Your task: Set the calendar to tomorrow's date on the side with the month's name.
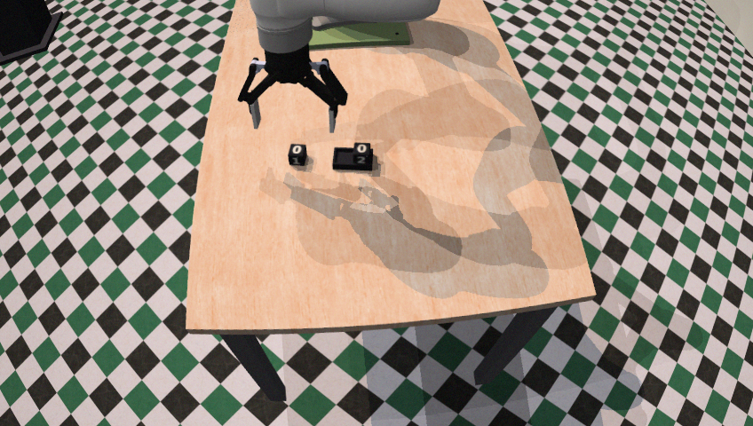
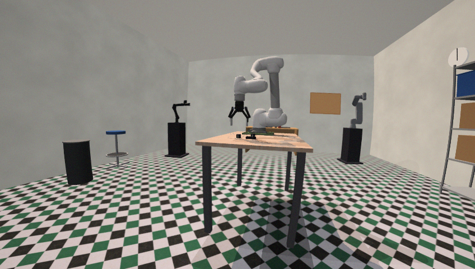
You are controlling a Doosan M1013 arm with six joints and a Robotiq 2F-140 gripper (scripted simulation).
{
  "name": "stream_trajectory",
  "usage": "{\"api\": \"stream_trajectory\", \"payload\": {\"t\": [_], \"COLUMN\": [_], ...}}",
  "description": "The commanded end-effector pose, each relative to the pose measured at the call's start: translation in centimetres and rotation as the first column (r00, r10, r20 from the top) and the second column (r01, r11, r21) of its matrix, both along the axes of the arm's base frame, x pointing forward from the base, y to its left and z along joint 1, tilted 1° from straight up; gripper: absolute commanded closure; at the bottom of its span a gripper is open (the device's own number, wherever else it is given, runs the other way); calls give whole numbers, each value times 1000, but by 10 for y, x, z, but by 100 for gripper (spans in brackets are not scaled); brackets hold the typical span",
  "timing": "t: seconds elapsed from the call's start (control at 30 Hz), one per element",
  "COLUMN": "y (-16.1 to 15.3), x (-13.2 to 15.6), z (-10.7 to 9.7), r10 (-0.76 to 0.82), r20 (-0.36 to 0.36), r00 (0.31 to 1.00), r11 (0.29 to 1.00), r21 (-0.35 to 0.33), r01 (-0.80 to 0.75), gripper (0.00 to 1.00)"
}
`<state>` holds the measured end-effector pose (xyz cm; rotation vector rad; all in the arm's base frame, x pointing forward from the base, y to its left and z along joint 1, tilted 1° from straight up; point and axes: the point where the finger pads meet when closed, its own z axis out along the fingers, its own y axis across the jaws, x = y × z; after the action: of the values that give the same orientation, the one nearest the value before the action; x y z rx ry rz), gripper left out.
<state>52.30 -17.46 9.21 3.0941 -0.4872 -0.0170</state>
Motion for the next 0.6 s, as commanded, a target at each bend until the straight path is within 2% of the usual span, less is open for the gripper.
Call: {"api": "stream_trajectory", "payload": {"t": [0.0, 0.17, 0.3, 0.4, 0.47, 0.53, 0.57], "y": [0, 0, 0, 0, 0, 0, 0], "x": [0, 0, 0, 0, 0, 0, 0], "z": [1, 2, 4, 4, 5, 5, 6], "r10": [57, 288, 447, 453, 586, 622, 671], "r20": [0, -1, -2, -2, -2, -2, -2], "r00": [998, 958, 895, 892, 810, 783, 742], "r11": [998, 958, 895, 892, 810, 783, 742], "r21": [1, 4, 6, 6, 9, 9, 10], "r01": [-57, -288, -447, -453, -586, -622, -671], "gripper": [0, 0, 0, 0, 0, 0, 0]}}
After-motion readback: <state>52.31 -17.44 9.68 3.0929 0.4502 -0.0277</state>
